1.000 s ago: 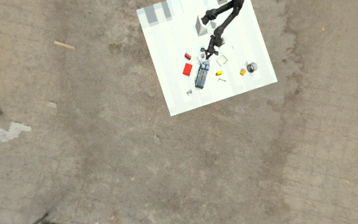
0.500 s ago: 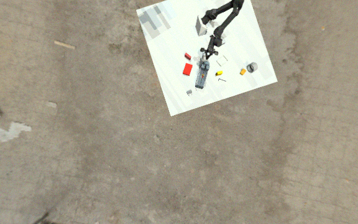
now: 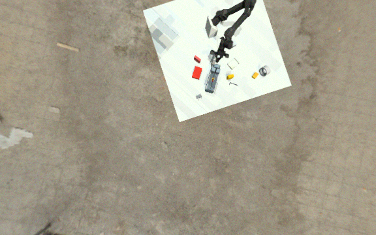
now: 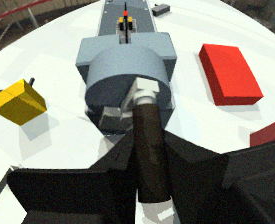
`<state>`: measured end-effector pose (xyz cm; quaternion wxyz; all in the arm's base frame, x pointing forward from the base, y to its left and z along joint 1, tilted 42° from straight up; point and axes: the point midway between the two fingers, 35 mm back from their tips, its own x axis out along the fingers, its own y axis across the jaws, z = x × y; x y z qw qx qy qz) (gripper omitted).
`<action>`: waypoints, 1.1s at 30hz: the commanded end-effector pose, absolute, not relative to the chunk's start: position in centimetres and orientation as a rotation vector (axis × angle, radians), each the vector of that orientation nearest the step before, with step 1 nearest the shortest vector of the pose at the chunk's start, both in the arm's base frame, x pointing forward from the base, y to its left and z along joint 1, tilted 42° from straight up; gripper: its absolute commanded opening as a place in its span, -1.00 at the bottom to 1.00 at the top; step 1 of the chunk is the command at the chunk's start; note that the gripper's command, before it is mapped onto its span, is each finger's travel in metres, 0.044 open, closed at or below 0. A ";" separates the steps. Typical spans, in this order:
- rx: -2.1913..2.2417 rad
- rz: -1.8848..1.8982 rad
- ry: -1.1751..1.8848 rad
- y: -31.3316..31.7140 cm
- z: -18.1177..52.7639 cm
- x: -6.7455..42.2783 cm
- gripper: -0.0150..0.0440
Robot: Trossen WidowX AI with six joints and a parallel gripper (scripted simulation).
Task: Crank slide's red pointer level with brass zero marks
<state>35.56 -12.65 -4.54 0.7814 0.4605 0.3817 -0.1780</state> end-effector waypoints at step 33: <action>0.993 -0.405 0.838 -12.7 -6.3 34.8 -0.49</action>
